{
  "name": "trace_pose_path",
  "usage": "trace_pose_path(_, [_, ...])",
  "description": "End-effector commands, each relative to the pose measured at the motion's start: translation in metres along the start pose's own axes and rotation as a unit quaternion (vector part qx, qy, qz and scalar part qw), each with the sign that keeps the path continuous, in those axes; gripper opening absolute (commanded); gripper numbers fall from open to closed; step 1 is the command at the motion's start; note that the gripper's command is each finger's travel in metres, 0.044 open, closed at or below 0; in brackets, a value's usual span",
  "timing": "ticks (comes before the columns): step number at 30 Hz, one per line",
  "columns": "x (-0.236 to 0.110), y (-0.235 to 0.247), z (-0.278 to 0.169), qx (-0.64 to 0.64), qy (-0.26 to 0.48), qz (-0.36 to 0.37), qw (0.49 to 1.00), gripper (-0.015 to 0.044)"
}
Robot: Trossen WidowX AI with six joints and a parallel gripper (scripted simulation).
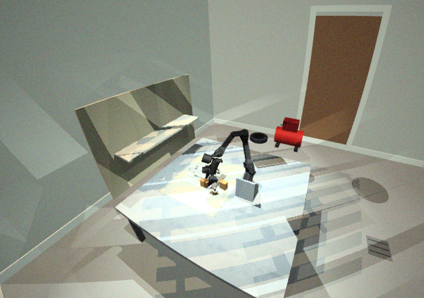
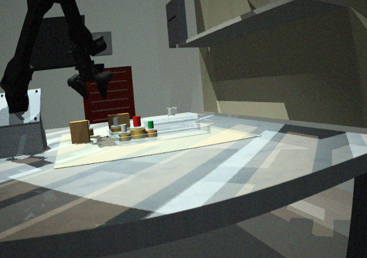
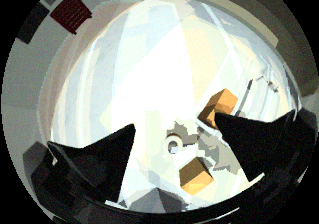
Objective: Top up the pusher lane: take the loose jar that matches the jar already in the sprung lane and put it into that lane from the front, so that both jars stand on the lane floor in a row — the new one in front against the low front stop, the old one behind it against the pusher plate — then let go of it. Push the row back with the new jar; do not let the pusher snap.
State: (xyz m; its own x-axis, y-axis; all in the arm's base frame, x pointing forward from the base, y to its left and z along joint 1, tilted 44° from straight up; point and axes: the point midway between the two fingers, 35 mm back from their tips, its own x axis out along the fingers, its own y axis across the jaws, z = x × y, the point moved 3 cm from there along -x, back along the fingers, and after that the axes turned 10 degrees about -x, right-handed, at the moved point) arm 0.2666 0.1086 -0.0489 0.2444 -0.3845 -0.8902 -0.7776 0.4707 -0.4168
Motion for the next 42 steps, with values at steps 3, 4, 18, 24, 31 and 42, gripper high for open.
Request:
trace_pose_path(3, [0.011,0.017,-0.031,0.329,0.194,-0.064,0.922,0.0440])
trace_pose_path(4, [0.010,0.017,-0.032,0.350,0.198,-0.071,0.913,0.0440])
trace_pose_path(18, [0.010,0.018,-0.033,0.361,0.202,-0.076,0.907,0.0440])
trace_pose_path(24, [0.012,0.016,-0.036,0.361,0.202,-0.076,0.907,0.0440])
trace_pose_path(31, [0.030,0.016,-0.045,0.361,0.203,-0.076,0.907,0.0440])
trace_pose_path(42, [0.057,0.017,-0.058,0.361,0.203,-0.077,0.907,0.0440])
